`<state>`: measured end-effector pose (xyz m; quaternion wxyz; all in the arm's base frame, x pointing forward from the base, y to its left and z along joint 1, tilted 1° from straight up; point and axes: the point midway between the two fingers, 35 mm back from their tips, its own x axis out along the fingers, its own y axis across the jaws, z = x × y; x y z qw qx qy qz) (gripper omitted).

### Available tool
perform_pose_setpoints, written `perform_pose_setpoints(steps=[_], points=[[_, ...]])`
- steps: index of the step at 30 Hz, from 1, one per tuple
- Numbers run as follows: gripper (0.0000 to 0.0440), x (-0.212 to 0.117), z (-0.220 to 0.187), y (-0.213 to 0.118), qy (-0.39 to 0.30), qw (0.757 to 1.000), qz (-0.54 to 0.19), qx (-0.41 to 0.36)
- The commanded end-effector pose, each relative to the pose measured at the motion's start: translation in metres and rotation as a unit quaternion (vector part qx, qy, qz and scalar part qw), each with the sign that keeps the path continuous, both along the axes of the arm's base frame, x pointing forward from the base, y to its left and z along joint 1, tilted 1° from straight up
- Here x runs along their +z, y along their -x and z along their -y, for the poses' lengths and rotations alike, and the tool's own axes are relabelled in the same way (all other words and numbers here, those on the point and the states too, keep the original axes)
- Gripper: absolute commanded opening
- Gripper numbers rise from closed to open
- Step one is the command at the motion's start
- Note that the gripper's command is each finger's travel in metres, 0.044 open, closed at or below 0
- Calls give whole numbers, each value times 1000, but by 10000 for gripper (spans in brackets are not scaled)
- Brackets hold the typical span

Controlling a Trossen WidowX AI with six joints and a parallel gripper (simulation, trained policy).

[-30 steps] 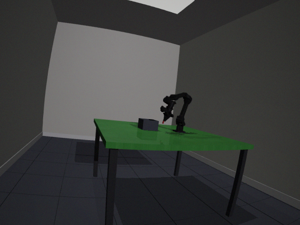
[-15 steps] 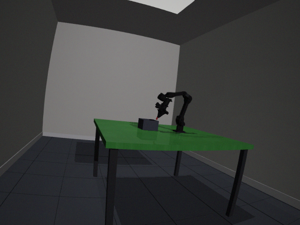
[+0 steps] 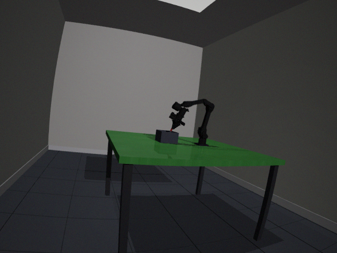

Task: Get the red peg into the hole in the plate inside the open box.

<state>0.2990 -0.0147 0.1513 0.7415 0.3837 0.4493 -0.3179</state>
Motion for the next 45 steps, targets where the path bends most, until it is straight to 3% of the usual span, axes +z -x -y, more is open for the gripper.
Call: perform_pose_setpoints(steps=[1, 20, 27, 45], points=[[3, -2, 8, -7, 0, 1000, 1, -6], [13, -40, 29, -29, -10, 999, -45, -8], [149, -51, 36, -34, 0, 998, -69, 8], [130, -36, 52, -69, 13, 995, -85, 46]])
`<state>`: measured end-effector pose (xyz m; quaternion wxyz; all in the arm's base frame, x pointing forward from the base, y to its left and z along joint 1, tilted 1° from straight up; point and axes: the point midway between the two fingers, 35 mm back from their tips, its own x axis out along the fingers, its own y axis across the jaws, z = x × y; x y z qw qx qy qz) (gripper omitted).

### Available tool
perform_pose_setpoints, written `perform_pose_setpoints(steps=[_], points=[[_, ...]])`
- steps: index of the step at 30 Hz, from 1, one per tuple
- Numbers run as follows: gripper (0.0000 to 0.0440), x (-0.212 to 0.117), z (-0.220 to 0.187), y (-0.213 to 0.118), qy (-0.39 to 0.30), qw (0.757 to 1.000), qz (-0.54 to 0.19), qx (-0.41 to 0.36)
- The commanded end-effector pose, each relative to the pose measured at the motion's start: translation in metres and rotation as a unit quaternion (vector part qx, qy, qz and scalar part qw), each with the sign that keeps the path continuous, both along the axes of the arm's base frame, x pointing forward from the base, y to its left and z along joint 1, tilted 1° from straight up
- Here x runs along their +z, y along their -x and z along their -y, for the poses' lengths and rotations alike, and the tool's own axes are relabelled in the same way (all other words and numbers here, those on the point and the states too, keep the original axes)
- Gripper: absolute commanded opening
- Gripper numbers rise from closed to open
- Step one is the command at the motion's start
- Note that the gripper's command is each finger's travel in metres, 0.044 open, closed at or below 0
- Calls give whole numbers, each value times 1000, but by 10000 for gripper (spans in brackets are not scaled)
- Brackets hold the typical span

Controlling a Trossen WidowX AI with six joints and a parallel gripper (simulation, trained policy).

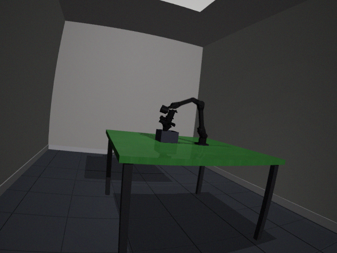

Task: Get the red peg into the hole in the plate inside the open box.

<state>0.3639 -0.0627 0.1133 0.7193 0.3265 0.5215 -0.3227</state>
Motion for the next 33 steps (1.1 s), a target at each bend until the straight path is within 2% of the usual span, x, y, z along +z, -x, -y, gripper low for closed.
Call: perform_pose_setpoints(steps=[1, 33], points=[[130, 2, 5, -6, 0, 1000, -3, 5], [137, 0, 63, -21, 4, 998, -55, 9]])
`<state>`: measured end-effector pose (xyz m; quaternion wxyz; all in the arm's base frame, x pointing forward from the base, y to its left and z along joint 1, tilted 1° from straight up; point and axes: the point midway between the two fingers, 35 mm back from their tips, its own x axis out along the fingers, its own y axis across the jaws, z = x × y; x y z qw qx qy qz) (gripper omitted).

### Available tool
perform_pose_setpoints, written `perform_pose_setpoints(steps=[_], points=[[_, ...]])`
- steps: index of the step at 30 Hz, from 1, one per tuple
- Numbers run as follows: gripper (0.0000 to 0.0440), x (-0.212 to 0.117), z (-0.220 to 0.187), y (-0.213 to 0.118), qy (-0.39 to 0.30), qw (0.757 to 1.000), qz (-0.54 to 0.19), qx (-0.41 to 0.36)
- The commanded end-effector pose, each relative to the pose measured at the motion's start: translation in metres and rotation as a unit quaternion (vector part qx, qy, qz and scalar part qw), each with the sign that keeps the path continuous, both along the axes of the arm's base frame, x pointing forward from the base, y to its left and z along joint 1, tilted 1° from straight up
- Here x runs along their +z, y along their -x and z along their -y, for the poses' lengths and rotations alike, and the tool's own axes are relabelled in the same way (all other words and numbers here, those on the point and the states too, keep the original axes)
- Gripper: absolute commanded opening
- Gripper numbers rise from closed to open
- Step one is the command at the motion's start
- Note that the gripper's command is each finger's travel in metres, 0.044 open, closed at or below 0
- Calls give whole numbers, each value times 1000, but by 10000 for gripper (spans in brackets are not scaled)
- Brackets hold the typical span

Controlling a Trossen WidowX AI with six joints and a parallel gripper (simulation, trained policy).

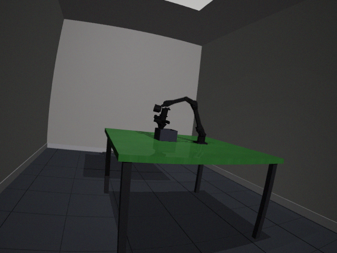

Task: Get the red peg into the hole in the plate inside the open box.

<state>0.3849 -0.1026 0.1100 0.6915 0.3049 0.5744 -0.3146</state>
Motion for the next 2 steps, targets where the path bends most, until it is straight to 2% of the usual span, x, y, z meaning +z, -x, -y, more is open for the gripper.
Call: perform_pose_setpoints(steps=[1, 2], points=[[138, 4, 26, 0, 22, 1000, 2, -16], [139, 5, 28, 1, 23, 1000, 1, -17]])
